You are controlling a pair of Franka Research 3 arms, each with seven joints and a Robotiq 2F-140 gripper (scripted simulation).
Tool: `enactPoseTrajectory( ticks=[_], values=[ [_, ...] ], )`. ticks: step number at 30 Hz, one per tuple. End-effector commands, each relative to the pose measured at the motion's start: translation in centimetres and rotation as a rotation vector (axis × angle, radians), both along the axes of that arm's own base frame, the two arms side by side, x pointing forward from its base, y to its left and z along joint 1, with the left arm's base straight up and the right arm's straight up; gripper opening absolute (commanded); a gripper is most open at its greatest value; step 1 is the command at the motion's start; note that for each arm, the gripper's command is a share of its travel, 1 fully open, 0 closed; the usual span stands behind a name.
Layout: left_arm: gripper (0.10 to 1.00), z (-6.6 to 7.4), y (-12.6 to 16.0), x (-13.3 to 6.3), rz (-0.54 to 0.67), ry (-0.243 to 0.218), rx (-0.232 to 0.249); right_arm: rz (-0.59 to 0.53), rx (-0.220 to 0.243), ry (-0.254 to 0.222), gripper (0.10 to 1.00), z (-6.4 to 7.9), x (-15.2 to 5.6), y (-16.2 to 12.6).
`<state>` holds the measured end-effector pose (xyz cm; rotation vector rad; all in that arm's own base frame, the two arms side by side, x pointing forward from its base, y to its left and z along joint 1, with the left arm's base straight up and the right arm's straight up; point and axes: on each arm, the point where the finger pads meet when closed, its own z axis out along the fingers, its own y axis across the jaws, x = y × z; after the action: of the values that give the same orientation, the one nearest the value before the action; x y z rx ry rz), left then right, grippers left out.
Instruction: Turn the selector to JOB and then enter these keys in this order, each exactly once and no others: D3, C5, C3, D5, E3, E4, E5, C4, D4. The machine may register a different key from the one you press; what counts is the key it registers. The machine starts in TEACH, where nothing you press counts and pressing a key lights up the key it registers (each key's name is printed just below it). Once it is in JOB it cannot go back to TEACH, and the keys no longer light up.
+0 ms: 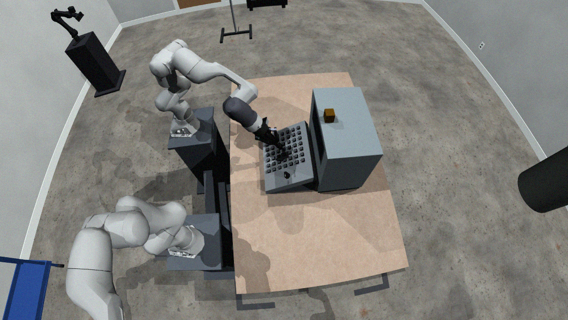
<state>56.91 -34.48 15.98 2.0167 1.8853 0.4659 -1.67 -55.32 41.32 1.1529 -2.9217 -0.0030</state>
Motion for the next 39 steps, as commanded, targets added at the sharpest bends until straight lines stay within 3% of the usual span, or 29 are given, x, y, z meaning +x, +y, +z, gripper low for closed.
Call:
enactPoseTrajectory(
  ticks=[1, 39],
  values=[
    [0.099, -0.35, -0.07, 0.45, 0.008, -0.005, -0.007, 0.004, -0.002, -0.001, 1.0, -0.03, 0.03, -0.1],
    [0.099, -0.97, -0.09, 0.77, 0.008, -0.005, -0.007, 0.004, -0.002, -0.001, 1.0, -0.03, 0.03, -0.1]
  ],
)
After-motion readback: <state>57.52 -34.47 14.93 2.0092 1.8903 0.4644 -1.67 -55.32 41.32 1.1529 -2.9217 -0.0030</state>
